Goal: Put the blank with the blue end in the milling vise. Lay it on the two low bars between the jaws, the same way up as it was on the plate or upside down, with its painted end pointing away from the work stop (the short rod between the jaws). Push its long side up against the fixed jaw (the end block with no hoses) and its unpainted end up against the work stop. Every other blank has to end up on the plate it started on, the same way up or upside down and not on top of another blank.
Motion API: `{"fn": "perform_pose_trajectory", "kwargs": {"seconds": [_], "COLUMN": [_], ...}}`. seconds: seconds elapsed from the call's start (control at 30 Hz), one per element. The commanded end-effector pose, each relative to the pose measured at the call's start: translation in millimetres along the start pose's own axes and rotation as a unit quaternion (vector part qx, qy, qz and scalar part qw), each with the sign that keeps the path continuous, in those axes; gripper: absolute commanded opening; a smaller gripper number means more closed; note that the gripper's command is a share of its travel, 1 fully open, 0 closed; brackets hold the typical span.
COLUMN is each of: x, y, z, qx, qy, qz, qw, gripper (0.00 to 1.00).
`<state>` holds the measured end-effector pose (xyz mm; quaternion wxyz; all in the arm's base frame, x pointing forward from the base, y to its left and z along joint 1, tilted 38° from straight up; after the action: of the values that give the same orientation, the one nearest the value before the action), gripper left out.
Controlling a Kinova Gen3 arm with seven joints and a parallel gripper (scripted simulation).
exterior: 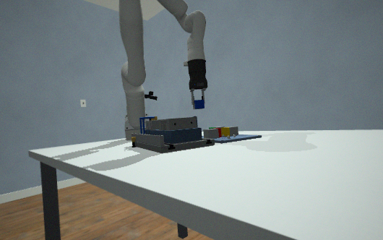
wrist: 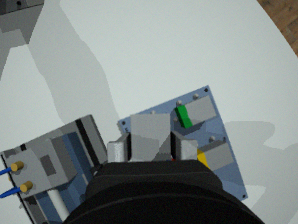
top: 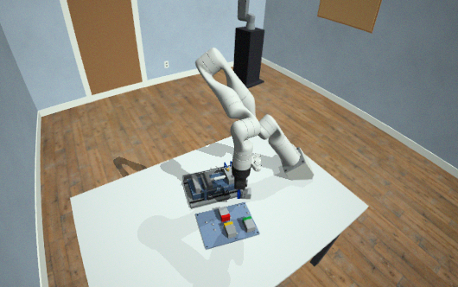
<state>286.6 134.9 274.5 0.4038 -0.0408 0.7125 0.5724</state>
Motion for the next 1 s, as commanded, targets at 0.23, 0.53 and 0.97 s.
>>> {"fn": "perform_pose_trajectory", "kwargs": {"seconds": [0.23,0.53,0.97], "x": [0.1,0.2,0.2], "y": [0.5,0.7,0.4], "z": [0.1,-0.1,0.0], "qx": [-0.001,-0.002,-0.002], "qy": [-0.036,-0.074,-0.154], "qz": [0.0,0.0,0.0], "qw": [0.999,0.997,0.988], "gripper": [0.0,0.0,0.0]}}
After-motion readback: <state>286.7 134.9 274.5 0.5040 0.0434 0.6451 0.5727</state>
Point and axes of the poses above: the point where the finger pads meet when closed, its own y axis back along the fingers, its own z axis across the jaws, x = y × z, the point moved 4 cm from there along y, back along the fingers, and after that the axes turned 6 degrees about y, right-handed, at the moved point
